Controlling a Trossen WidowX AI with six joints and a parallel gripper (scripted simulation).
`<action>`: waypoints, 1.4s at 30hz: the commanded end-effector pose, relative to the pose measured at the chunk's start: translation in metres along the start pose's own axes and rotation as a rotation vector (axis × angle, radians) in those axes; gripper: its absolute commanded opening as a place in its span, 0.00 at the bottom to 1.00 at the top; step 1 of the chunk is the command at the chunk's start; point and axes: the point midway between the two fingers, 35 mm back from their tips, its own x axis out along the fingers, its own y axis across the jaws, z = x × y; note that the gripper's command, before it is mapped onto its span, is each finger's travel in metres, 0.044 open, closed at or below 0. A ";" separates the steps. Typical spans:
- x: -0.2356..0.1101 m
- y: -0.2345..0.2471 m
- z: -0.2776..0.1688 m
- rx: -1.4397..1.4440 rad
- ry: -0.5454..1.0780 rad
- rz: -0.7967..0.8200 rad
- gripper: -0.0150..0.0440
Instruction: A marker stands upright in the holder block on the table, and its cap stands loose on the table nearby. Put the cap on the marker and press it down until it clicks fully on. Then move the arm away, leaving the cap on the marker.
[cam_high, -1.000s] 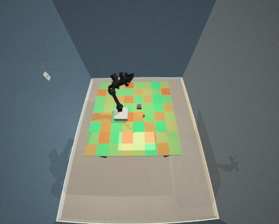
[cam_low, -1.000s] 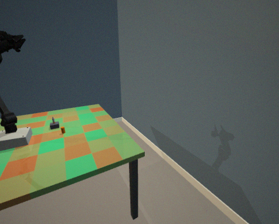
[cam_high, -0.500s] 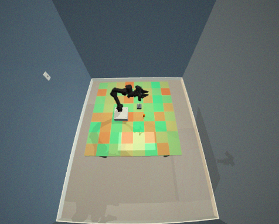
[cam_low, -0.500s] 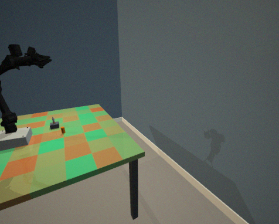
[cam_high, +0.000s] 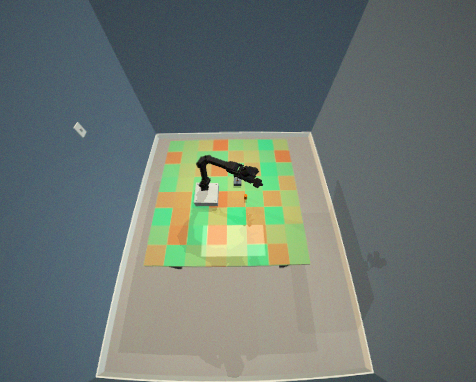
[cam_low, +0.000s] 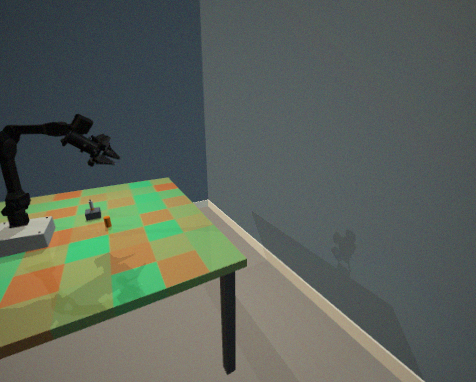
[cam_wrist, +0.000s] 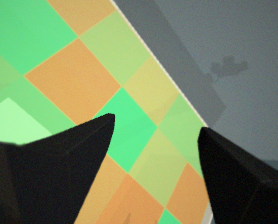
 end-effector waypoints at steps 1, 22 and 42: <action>0.034 0.045 -0.030 -0.191 0.128 0.180 0.67; 0.084 0.202 -0.124 -0.845 0.274 0.907 0.67; 0.108 0.225 -0.143 -0.845 0.274 0.907 0.67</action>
